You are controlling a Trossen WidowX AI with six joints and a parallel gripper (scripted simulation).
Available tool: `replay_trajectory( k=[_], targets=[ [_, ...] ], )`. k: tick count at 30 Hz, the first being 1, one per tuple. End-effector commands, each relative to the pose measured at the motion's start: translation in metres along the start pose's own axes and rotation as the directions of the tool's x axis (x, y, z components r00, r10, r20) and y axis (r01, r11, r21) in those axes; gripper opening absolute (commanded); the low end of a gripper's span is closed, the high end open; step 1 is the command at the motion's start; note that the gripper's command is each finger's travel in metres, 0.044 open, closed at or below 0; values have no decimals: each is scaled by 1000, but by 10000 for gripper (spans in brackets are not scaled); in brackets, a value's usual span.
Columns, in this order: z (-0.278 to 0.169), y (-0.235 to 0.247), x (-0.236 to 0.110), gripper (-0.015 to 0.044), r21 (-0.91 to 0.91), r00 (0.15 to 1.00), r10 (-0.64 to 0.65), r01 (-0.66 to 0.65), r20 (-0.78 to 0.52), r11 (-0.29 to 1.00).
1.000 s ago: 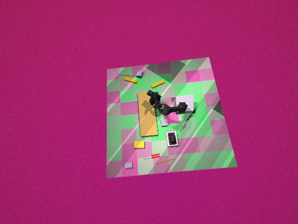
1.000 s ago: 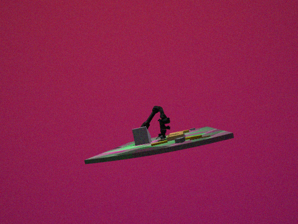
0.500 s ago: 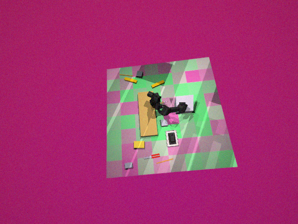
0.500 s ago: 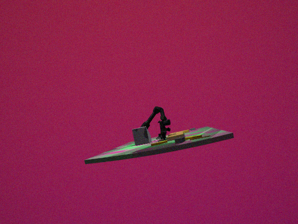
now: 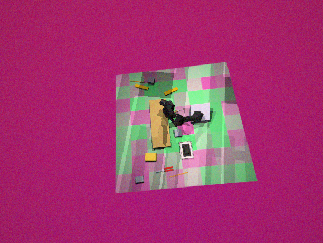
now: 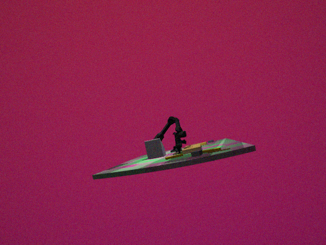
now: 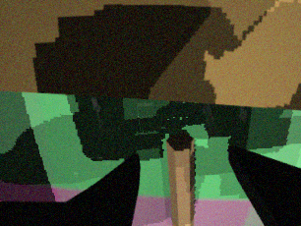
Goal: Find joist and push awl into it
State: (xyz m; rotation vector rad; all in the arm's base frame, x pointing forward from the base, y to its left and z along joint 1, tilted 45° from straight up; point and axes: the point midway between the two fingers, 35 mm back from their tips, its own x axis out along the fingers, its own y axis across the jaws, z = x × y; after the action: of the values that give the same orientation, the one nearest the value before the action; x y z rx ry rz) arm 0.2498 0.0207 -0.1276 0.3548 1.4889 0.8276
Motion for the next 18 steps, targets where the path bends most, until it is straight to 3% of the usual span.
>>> replay_trajectory(
  k=[1,6,14,18],
  targets=[
    [-2,1,2,204,7,1000,8,-8,-3,1000],
    [-2,1,2,73,7,1000,8,-8,-3,1000],
    [-1,1,-1,0,7,1000,7,-7,-3,1000],
    [1,-3,-21,0,8,1000,2,-2,-3,1000]
  ],
)
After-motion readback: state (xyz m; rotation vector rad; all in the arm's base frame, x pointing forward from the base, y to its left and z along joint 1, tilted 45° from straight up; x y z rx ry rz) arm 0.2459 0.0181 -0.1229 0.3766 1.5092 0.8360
